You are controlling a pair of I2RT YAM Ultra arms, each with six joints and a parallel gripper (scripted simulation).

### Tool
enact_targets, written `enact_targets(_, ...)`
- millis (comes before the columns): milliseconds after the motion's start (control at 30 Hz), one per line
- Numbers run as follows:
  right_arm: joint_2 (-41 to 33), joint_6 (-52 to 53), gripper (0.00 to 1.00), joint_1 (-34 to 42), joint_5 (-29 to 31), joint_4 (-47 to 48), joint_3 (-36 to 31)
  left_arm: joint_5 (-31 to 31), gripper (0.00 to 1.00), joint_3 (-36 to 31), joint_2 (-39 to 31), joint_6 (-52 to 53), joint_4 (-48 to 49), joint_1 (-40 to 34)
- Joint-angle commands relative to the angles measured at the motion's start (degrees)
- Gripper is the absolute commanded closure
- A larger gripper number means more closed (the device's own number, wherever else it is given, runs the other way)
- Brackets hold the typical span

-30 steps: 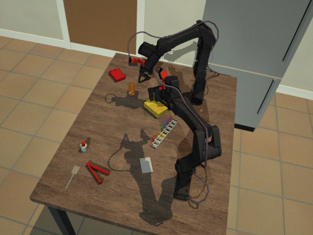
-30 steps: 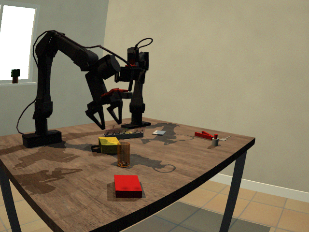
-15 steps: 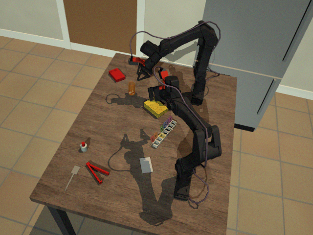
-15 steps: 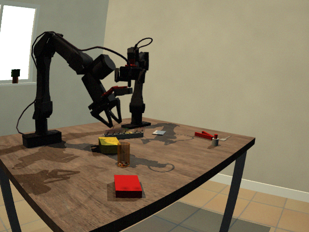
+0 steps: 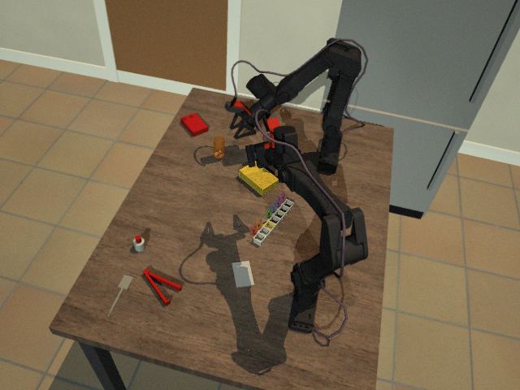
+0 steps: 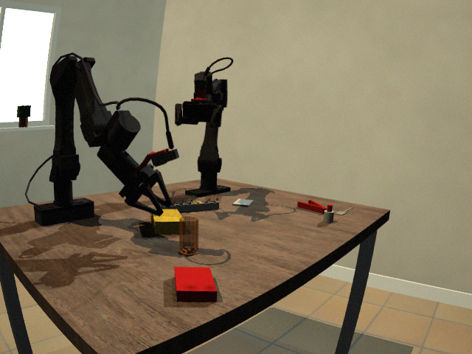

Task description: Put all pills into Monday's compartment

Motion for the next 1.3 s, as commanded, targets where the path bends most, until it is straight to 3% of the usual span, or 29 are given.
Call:
enact_targets(0,1.7,-4.8,0.35,-2.5,-8.7,12.6,-2.7,0.5,0.0,-0.5,-1.2,0.5,0.9,-0.2)
enact_targets(133,3.4,-6.2,0.35,-4.0,-11.7,16.9,-4.1,0.5,0.0,-0.5,-1.2,0.5,0.9,-0.2)
enact_targets(267,8.8,-9.7,0.35,-7.5,-19.9,28.1,-6.6,0.5,0.0,-0.5,-1.2,0.5,0.9,-0.2)
enact_targets(633,28.8,-14.8,0.35,-15.8,-38.2,50.6,-5.6,0.5,0.0,-0.5,-1.2,0.5,0.9,-0.2)
enact_targets(1033,41.3,-10.8,0.35,-18.2,-43.1,63.7,-3.1,0.5,0.0,-0.5,-1.2,0.5,0.9,-0.2)
enact_targets(1267,42.4,-9.7,0.35,-17.9,-42.7,65.8,-3.2,0.5,0.0,-0.5,-1.2,0.5,0.9,-0.2)
